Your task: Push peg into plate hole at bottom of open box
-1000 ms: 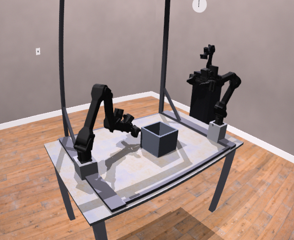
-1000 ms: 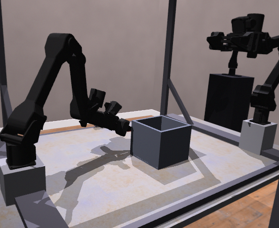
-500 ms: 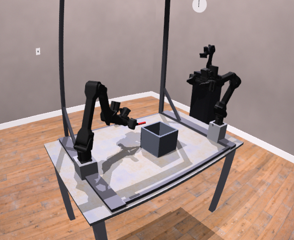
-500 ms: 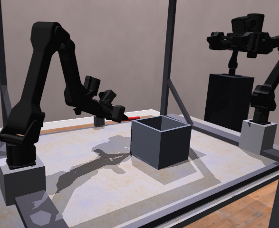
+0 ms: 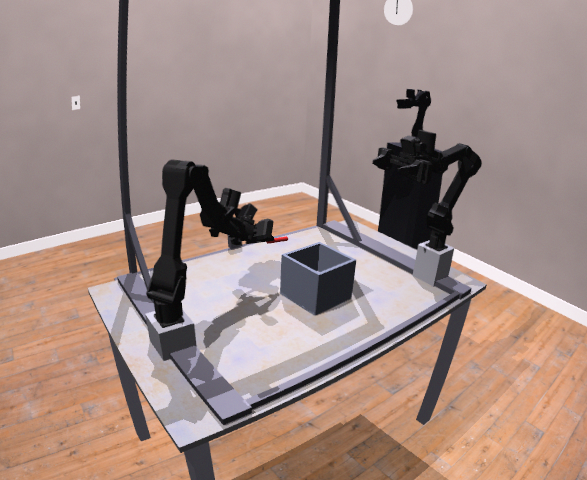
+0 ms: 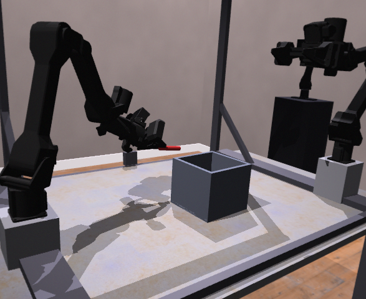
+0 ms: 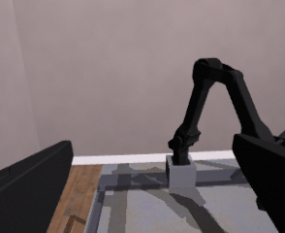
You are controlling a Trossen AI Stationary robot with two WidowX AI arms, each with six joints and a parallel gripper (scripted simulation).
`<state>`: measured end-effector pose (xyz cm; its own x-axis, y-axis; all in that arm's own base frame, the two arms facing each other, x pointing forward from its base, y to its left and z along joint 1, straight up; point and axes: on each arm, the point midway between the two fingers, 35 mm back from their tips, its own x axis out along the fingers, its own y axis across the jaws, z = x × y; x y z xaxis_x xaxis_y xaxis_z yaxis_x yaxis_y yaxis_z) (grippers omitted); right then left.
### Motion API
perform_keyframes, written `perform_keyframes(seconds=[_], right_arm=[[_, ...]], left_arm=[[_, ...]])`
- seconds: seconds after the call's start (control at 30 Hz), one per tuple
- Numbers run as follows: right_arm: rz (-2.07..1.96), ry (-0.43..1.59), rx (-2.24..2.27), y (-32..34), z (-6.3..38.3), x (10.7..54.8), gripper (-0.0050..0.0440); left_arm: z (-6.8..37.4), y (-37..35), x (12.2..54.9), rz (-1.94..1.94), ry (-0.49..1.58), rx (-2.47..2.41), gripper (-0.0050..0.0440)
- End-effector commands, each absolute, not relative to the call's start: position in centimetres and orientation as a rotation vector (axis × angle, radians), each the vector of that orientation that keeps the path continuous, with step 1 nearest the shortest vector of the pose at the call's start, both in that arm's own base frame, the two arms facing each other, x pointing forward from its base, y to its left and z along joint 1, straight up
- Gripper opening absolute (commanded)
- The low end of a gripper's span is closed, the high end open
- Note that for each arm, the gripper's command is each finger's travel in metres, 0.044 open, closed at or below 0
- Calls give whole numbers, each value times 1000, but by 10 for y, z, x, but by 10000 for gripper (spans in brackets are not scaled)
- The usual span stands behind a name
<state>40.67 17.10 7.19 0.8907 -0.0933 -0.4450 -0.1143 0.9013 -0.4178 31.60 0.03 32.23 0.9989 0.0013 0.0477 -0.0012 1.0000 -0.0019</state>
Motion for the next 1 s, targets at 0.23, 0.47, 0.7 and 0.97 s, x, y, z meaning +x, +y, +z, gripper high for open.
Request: perform_keyframes(seconds=[0.23,0.47,0.7,0.97], right_arm=[[123,622,-811,176,59,431,65],[256,705,-1084,179,54,449,65],[416,780,-1341,179,48,461,65],[553,821,-1515,178,45,468,65]], left_arm=[[322,-1,315,-4,-50,0,440],[322,-1,315,-4,-48,0,440],[322,-1,315,-4,-48,0,440],[322,-1,315,-4,-48,0,440]])
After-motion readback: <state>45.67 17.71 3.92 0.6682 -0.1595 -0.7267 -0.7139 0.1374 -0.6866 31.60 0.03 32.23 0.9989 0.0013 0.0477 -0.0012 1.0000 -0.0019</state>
